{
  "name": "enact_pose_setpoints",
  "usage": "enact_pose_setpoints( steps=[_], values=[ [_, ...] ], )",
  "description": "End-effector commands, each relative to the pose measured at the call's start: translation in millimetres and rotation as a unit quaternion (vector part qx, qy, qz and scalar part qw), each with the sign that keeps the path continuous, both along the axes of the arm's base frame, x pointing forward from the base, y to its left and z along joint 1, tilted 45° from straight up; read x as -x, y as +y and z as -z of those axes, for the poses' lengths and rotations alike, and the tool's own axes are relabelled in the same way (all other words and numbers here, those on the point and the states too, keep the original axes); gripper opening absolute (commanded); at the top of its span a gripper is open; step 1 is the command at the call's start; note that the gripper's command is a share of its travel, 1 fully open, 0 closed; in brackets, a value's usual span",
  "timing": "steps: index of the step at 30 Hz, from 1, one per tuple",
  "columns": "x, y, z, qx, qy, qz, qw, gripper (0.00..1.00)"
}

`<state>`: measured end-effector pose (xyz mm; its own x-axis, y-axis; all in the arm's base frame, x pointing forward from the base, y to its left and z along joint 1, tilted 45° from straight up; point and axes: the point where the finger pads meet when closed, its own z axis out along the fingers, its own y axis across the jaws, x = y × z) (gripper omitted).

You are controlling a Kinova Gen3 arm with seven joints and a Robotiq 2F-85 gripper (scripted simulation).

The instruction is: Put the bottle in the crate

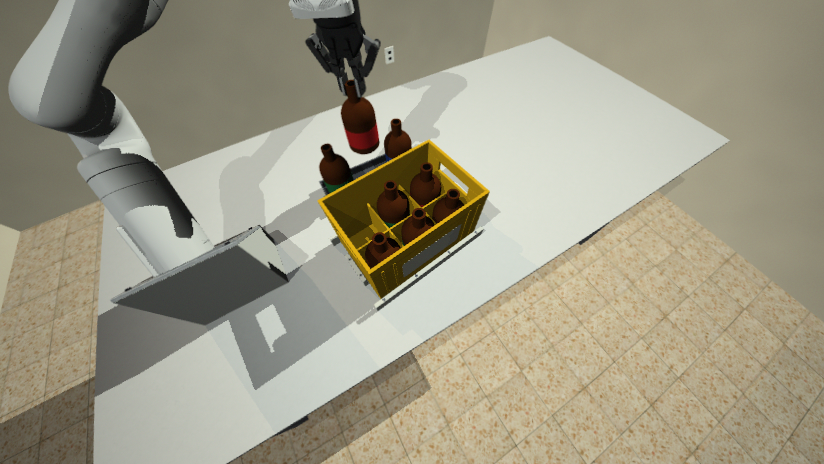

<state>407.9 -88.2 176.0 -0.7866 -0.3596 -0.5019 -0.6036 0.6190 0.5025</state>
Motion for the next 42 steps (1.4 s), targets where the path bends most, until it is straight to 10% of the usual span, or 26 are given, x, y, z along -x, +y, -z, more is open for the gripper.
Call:
enact_pose_setpoints(
  steps=[1, 42],
  values=[
    [1.5, -1.9, -3.2, -0.002, 0.004, 0.004, 1.0, 0.0],
    [6.1, -24.9, -26.2, -0.002, 0.004, 0.004, 1.0, 0.0]
  ],
)
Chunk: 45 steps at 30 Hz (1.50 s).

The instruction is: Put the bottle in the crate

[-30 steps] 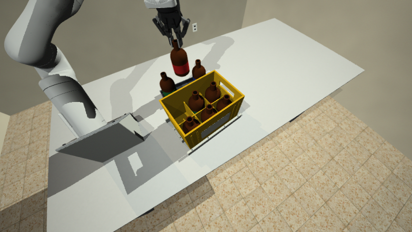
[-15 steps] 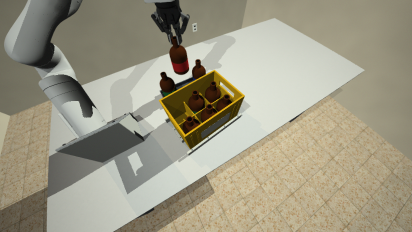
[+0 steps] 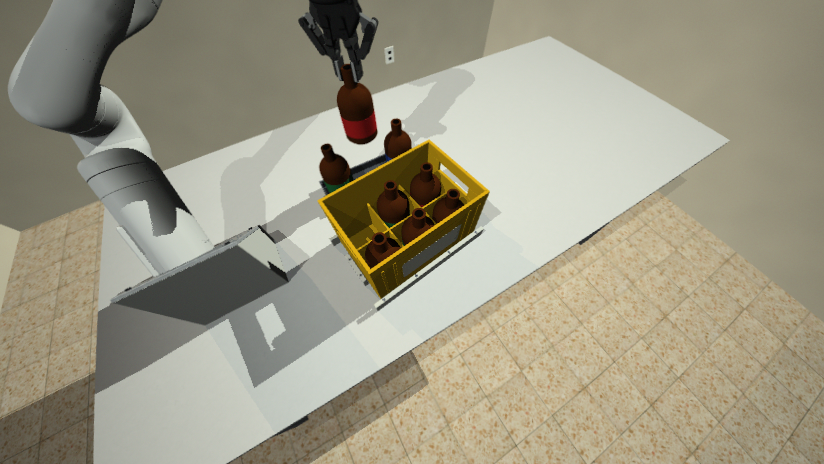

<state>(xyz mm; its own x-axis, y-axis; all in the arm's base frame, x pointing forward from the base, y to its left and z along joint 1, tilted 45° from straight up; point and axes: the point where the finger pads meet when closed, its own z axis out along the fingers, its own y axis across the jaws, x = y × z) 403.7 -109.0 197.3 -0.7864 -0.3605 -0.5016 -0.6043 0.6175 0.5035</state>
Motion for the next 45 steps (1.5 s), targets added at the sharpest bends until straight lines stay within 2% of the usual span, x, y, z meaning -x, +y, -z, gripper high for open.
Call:
enact_pose_setpoints(
  steps=[1, 45],
  values=[
    [2.0, -4.7, -5.5, -0.002, 0.003, 0.005, 1.0, 0.0],
    [2.9, -9.0, -9.8, -0.002, 0.003, 0.005, 1.0, 0.0]
  ],
)
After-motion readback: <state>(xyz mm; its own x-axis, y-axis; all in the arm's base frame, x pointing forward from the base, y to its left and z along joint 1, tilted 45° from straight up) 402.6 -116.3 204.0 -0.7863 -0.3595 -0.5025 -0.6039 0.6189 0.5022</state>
